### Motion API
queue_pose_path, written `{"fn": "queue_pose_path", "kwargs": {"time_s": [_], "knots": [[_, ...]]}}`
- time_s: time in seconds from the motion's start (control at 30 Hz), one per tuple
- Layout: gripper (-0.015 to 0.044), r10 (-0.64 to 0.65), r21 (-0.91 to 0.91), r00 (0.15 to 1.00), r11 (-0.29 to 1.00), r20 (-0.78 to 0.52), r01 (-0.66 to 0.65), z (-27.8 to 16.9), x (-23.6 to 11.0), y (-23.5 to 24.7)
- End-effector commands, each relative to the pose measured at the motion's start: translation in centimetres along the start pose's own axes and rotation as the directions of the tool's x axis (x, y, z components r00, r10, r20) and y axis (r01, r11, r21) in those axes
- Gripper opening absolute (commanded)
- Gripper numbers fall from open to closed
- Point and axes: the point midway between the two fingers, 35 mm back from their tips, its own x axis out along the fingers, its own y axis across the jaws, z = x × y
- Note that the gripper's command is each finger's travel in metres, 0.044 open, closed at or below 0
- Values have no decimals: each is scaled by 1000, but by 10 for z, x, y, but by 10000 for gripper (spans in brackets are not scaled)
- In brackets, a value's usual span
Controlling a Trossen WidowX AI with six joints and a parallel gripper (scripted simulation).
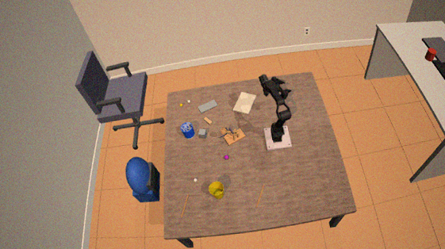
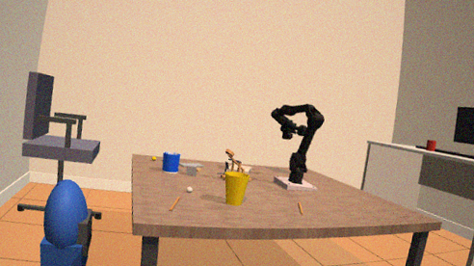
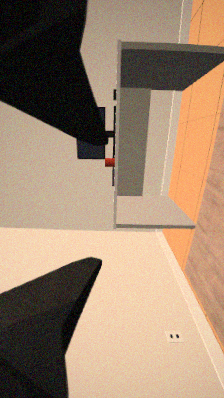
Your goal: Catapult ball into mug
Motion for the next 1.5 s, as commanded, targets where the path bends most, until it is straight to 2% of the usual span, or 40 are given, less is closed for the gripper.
{"fn": "queue_pose_path", "kwargs": {"time_s": [0.0,0.03,0.37,0.6,0.8,1.1,1.47], "knots": [[426,-4,2,1000,1000,4,4,1,-1,-1],[440,-17,7,1000,1000,15,17,3,-3,-4],[440,-231,115,941,971,247,208,53,-58,-61],[440,-329,185,842,944,428,274,95,-114,-87],[440,-358,220,724,934,590,282,138,-173,-92],[440,-279,186,536,957,797,223,202,-268,-63],[440,-9,-23,370,997,929,80,264,-375,21]]}}
